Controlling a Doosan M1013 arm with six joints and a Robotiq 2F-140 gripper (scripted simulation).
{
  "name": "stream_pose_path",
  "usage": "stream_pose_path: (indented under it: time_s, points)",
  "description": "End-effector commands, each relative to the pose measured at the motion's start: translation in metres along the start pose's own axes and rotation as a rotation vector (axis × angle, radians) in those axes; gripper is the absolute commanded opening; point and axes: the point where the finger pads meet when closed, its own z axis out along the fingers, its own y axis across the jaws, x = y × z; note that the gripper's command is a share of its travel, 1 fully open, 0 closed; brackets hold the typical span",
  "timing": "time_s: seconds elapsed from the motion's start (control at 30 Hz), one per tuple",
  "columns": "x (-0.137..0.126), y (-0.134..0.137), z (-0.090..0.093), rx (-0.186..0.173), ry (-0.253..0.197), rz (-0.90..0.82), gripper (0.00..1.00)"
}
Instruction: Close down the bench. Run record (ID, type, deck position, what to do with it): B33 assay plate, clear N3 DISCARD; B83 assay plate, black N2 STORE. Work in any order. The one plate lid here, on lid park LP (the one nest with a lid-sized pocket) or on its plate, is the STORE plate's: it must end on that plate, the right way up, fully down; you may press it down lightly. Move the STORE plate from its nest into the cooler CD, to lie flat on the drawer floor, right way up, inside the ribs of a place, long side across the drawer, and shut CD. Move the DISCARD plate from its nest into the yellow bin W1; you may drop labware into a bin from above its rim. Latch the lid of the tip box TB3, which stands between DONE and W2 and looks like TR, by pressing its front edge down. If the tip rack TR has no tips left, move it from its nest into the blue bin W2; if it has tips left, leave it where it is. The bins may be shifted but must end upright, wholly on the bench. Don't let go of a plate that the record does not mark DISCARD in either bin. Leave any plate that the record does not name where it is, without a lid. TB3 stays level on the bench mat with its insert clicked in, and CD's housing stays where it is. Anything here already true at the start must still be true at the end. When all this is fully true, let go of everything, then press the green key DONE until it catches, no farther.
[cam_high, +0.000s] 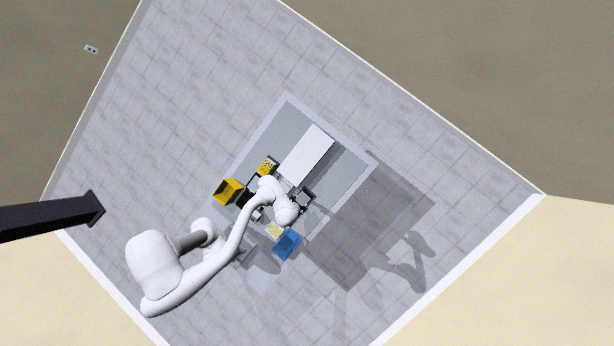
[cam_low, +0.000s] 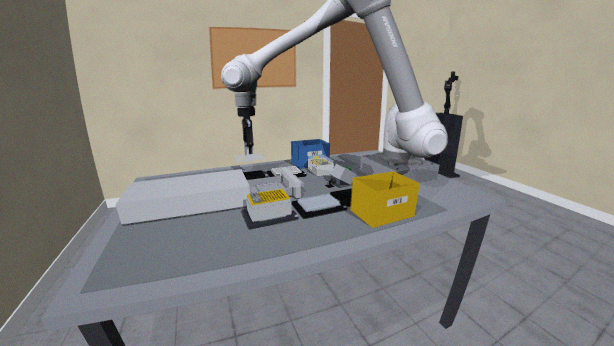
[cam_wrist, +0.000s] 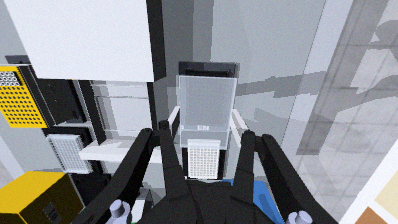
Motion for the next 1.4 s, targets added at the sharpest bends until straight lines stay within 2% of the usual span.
stream_pose_path:
  time_s: [0.0, 1.37]
  points:
    - [0.0, 0.0, 0.004, 0.0, 0.0, 0.0, 0.0]
    - [0.0, 0.0, 0.054, 0.0, 0.0, 0.0, 0.0]
